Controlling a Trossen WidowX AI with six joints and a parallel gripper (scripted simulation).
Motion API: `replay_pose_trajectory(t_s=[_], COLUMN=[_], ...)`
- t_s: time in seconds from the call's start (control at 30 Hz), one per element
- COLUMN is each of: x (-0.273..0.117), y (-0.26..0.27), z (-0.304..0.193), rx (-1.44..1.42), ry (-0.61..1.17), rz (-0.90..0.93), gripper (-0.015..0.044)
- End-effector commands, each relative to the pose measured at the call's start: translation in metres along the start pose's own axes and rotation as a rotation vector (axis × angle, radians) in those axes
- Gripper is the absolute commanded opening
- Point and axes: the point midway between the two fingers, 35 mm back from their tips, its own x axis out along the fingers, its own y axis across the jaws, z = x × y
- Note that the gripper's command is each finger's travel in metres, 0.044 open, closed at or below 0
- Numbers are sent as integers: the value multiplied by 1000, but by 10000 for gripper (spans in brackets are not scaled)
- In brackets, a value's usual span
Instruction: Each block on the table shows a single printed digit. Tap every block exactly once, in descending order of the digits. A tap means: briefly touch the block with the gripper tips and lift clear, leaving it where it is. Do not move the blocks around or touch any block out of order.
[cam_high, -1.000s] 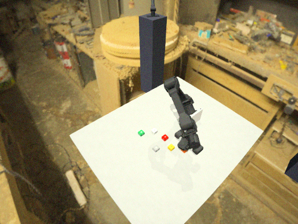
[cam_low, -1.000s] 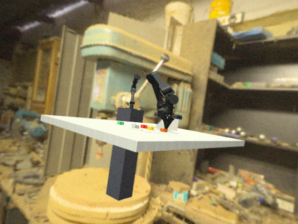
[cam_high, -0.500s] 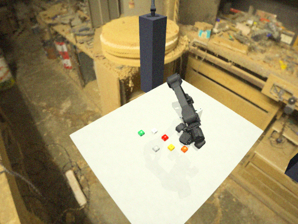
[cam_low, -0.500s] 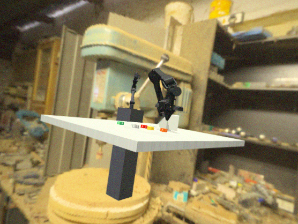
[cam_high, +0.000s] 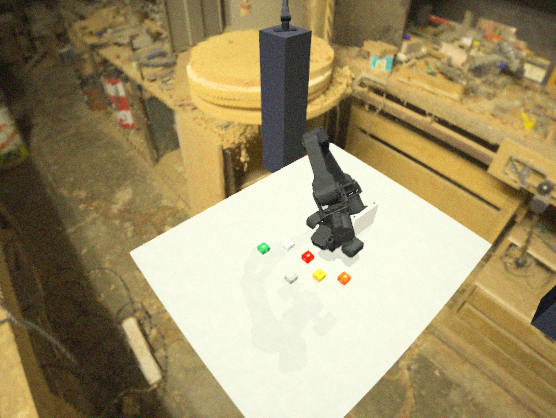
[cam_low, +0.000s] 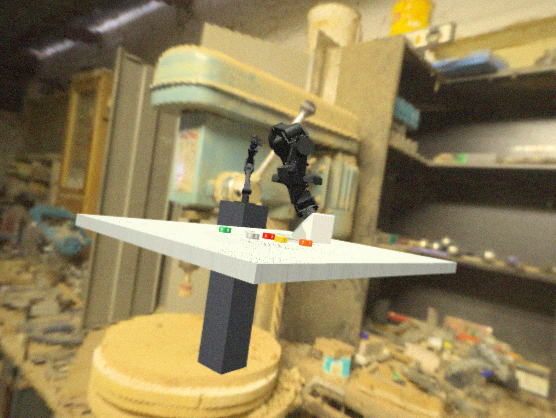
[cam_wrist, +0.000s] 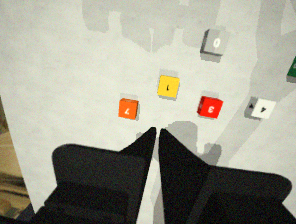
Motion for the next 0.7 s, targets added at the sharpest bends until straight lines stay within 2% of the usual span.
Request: replay_pose_trajectory(t_s=[0.0, 0.17, 0.23, 0.53, 0.67], x=[-1, 3, 5, 7, 53], y=[-68, -164, -184, -186, -188], z=[18, 20, 16, 16, 18], rx=[13, 18, 12, 11, 11], ry=[0, 4, 9, 10, 8], rz=[-2, -30, -42, -43, -41], gripper=[20, 20, 20, 20, 20])
